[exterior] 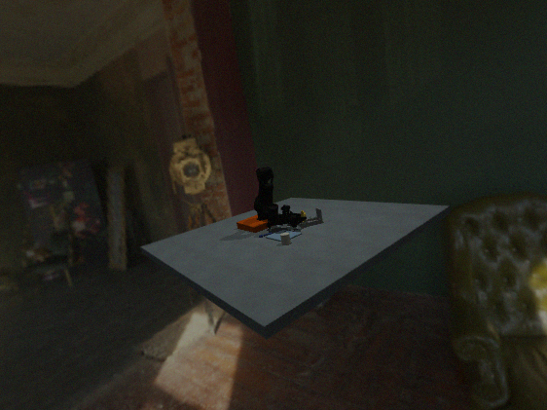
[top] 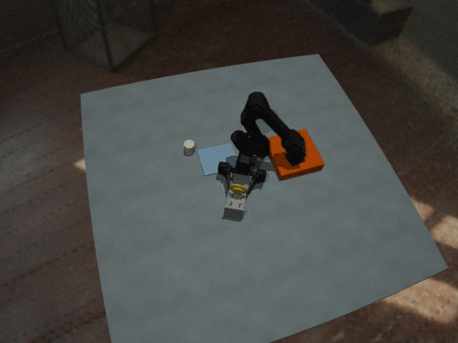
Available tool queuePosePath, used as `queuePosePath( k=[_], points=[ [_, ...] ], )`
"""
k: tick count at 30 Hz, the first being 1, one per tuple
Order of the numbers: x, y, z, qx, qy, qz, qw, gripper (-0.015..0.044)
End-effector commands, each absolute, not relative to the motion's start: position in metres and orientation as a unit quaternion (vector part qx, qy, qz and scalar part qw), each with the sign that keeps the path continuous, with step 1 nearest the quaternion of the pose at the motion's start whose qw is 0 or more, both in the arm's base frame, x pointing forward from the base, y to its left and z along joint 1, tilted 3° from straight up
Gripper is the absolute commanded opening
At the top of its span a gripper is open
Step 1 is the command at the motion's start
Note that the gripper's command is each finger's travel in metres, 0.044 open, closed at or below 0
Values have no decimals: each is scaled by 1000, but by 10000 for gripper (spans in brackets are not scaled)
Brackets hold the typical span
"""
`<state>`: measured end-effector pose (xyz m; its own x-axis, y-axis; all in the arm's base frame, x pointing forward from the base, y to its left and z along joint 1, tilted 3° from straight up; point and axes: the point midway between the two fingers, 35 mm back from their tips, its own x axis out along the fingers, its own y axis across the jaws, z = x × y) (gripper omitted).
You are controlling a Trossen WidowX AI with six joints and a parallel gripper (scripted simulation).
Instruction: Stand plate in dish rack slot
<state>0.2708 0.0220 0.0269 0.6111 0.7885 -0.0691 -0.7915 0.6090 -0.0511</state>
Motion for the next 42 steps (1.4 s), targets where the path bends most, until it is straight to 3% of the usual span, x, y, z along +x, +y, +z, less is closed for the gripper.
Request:
queuePosePath(
  k=[1, 9, 10, 16, 27, 32, 42],
  points=[
    [271, 22, 27, -38, 20, 441, 897, 184],
    [271, 22, 27, -38, 20, 441, 897, 394],
    [271, 22, 27, -38, 20, 441, 897, 400],
    [272, 21, 33, -38, 18, 441, 897, 400],
    [276, 20, 129, -29, -13, 456, 890, 400],
    [277, 20, 142, -27, -14, 456, 889, 400],
    [330, -12, 148, 42, 56, 364, 929, 400]
  ],
)
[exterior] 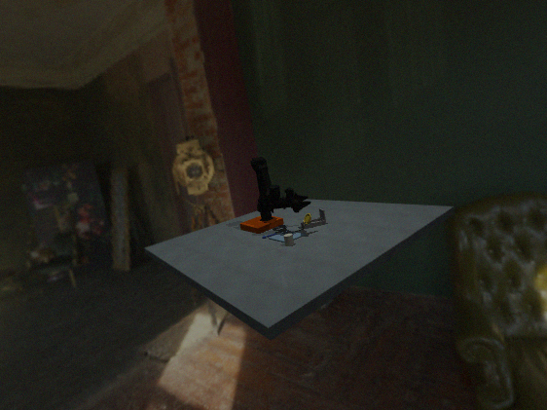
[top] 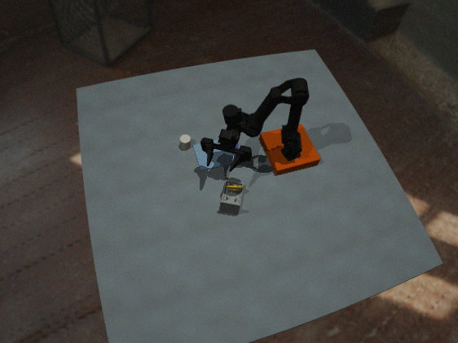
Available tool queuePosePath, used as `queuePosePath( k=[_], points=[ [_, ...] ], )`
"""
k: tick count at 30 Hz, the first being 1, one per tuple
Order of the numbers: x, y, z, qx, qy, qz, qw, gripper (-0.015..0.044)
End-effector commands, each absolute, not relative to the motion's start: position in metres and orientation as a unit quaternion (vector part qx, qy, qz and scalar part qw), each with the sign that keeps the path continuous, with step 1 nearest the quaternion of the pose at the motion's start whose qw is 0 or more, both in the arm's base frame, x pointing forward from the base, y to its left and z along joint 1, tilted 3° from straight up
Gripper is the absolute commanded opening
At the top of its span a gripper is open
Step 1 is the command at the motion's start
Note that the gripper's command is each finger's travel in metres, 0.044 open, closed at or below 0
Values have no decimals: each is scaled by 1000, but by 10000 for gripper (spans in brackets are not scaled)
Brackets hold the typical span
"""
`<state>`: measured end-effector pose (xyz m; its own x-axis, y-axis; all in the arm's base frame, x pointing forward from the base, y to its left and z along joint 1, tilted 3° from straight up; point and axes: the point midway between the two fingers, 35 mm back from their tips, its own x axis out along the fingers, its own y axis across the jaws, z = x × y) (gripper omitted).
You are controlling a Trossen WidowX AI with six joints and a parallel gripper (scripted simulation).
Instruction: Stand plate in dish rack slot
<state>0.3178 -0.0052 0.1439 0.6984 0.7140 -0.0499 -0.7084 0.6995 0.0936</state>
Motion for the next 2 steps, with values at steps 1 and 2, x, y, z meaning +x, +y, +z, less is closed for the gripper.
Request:
queuePosePath(
  k=[1, 2],
  points=[
    [335, -15, 148, 48, 65, 354, 932, 400],
    [339, -19, 149, 54, 74, 344, 934, 400]
  ],
)
